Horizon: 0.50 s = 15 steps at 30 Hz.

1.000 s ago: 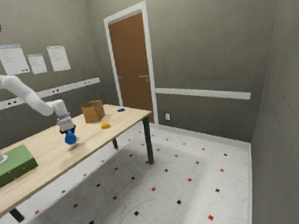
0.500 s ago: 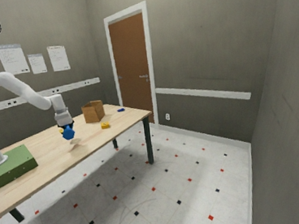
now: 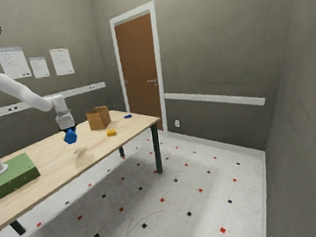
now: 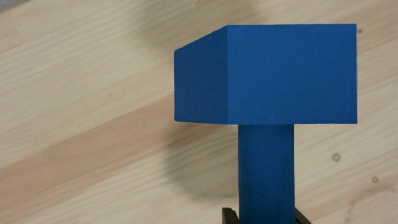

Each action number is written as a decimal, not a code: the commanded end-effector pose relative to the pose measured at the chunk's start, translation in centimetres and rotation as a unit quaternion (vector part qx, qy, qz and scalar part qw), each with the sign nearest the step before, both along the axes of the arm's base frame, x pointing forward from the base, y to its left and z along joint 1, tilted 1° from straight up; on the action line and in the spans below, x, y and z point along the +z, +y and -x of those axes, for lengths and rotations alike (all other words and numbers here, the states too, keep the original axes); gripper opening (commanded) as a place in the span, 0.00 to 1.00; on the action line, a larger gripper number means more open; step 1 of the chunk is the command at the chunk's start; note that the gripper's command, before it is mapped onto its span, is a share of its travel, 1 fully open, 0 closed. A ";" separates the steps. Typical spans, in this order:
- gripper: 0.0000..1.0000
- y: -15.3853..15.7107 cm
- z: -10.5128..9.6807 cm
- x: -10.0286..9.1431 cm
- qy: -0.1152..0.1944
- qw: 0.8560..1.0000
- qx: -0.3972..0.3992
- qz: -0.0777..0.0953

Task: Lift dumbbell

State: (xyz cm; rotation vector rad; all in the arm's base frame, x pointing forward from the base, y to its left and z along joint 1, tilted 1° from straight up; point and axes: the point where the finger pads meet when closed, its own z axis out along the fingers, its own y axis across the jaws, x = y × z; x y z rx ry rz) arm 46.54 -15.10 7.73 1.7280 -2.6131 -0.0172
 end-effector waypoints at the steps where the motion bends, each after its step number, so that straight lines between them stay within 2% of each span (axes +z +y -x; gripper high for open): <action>1: 0.00 0.0 -0.1 0.6 -0.002 1.000 0.000 0.001; 15: 0.00 0.0 -0.1 1.5 -0.002 1.000 0.000 0.001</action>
